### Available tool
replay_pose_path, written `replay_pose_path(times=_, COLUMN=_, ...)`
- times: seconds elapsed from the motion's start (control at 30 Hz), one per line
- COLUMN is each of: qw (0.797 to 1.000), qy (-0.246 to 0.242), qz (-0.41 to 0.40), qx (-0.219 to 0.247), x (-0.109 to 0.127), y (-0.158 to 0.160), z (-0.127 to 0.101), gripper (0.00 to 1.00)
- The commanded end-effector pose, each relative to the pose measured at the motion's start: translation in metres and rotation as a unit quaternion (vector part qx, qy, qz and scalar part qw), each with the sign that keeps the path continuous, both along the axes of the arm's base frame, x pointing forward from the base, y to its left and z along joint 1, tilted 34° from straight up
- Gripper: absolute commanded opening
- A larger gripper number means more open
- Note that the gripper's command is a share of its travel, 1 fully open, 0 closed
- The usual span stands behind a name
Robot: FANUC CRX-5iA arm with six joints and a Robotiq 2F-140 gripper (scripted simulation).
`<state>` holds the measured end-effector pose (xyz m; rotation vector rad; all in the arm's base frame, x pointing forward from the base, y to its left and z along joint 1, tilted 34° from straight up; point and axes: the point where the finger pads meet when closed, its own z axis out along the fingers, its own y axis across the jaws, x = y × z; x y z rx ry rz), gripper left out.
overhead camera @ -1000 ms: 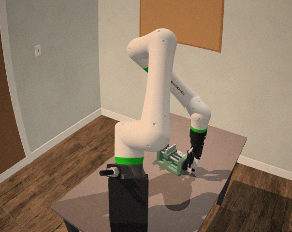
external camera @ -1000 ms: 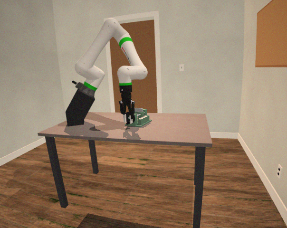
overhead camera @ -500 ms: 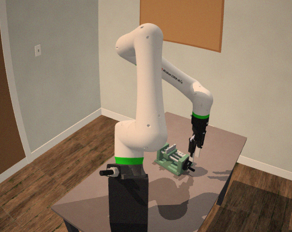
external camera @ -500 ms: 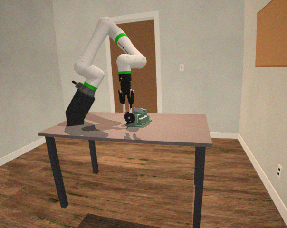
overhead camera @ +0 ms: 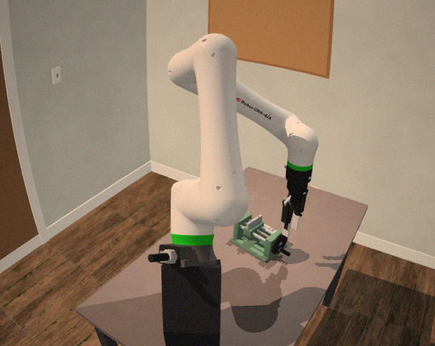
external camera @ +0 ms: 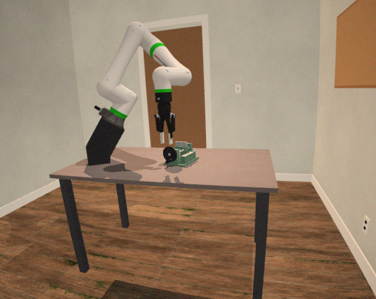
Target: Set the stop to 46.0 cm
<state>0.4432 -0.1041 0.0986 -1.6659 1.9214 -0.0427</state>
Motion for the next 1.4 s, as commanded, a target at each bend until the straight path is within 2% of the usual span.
replay_pose_path(times=0.0, qw=1.000, qy=0.000, qz=0.000, qx=0.000, x=-0.003, y=-0.003, z=0.007, gripper=0.33)
replay_pose_path(times=0.2, qw=1.000, qy=0.000, qz=0.000, qx=0.000, x=0.003, y=0.008, z=0.015, gripper=0.33)
replay_pose_path(times=0.37, qw=1.000, qy=0.000, qz=0.000, qx=0.000, x=0.033, y=0.052, z=0.049, gripper=0.33)
replay_pose_path(times=0.47, qw=1.000, qy=0.000, qz=0.000, qx=0.000, x=0.044, y=0.068, z=0.062, gripper=0.33)
replay_pose_path(times=1.37, qw=1.000, qy=0.000, qz=0.000, qx=0.000, x=0.046, y=0.070, z=0.064, gripper=0.33)
